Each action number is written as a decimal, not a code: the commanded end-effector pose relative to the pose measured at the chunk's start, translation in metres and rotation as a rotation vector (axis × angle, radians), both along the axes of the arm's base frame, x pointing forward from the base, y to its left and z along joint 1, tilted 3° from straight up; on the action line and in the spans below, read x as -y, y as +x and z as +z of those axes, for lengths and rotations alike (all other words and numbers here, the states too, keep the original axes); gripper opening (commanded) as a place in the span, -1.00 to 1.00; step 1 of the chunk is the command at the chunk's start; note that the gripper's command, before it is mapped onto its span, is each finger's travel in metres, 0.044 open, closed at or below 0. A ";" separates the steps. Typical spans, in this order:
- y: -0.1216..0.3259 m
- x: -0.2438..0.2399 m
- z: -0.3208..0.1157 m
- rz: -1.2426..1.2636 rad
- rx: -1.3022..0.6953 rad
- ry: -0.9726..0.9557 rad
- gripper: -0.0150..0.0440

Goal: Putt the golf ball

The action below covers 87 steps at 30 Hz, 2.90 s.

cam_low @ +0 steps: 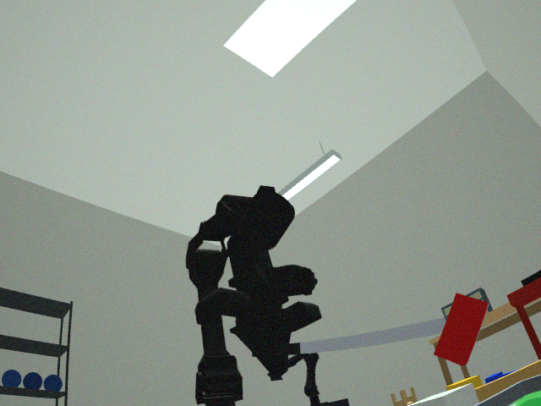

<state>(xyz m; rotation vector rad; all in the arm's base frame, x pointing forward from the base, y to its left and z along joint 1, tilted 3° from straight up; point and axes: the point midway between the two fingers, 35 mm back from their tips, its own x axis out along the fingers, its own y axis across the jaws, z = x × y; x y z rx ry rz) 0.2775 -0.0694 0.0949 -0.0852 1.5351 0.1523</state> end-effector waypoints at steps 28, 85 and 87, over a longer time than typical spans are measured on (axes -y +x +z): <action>-0.042 0.080 -0.021 -0.485 -0.055 -0.045 -0.49; -0.054 0.105 -0.063 -0.488 -0.061 -0.040 -0.49; -0.054 0.105 -0.063 -0.488 -0.061 -0.040 -0.49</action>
